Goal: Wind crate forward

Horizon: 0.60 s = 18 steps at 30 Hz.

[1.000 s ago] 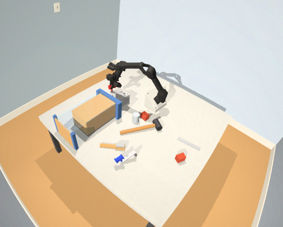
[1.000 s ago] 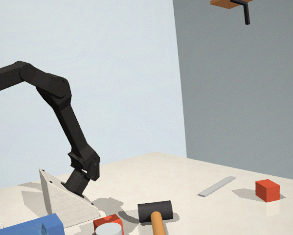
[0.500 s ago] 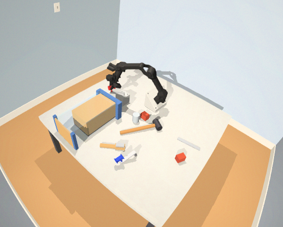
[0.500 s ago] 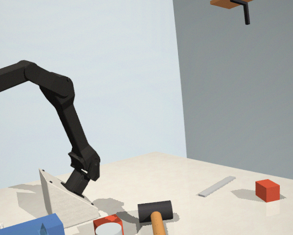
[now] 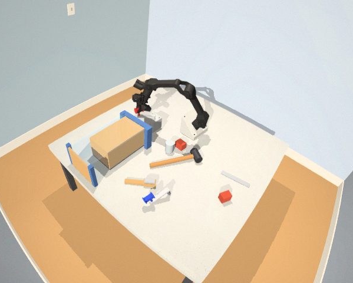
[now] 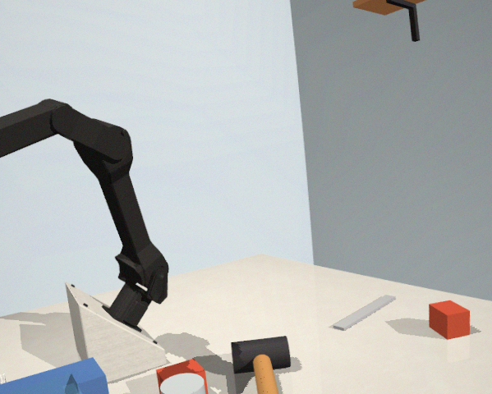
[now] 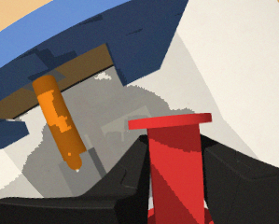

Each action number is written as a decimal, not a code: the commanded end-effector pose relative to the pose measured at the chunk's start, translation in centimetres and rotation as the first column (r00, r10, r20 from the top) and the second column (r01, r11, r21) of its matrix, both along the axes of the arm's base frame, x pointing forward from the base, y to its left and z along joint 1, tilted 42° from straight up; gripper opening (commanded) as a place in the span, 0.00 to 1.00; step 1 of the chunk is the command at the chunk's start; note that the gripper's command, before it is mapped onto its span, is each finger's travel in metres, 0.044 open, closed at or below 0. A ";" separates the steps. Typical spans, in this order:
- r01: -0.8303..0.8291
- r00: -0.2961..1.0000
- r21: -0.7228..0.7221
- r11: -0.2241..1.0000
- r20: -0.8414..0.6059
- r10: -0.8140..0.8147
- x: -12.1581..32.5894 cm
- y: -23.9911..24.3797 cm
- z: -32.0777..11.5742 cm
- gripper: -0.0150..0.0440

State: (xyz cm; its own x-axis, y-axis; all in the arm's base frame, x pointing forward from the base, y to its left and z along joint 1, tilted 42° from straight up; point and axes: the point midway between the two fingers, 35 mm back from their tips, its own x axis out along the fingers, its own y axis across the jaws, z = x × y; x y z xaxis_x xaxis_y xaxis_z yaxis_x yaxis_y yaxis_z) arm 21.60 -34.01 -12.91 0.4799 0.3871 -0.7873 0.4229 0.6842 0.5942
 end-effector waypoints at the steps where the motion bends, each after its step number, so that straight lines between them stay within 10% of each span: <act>1: -0.022 0.999 0.032 0.999 0.031 0.021 1.9 1.7 1.3 0.25; 18: -0.022 0.999 0.033 0.999 0.031 0.021 2.9 2.9 2.4 0.25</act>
